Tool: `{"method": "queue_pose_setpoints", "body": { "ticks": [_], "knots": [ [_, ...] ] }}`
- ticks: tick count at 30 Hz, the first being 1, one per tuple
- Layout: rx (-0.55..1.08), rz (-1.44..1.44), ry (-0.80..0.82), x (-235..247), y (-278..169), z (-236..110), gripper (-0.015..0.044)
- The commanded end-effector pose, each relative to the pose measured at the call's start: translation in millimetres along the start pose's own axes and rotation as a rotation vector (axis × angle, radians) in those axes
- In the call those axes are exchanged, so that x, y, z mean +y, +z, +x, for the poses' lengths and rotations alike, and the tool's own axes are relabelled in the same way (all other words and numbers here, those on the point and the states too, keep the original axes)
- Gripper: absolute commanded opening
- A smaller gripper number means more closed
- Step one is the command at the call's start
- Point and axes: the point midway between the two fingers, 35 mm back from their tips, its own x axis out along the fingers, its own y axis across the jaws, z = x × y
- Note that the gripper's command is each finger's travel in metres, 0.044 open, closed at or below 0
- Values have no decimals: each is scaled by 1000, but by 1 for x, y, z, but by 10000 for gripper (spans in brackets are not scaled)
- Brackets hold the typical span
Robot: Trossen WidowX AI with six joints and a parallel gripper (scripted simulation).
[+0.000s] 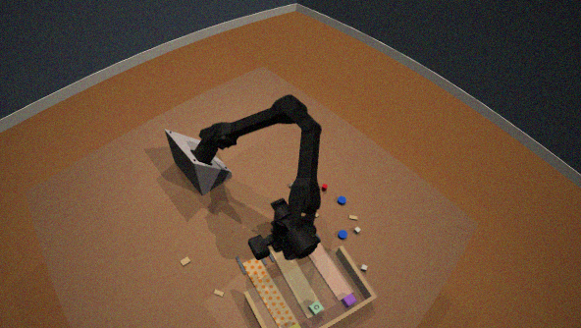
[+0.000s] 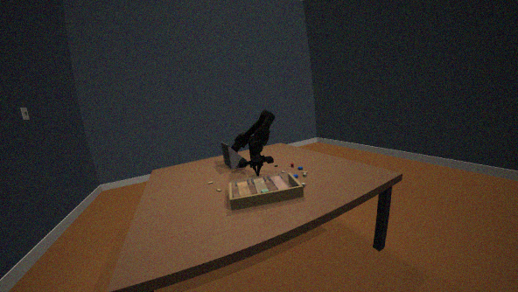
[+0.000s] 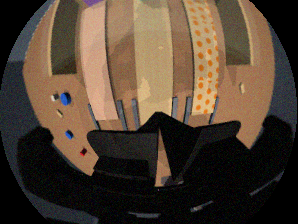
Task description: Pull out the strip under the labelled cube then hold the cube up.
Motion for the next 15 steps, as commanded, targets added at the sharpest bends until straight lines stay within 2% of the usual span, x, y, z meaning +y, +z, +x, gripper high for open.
{"method": "queue_pose_setpoints", "body": {
  "ticks": [1,15],
  "knots": [
    [11,11,4,-1,-3,11,0],
    [12,11,6,1,-4,26,0]
  ]
}}
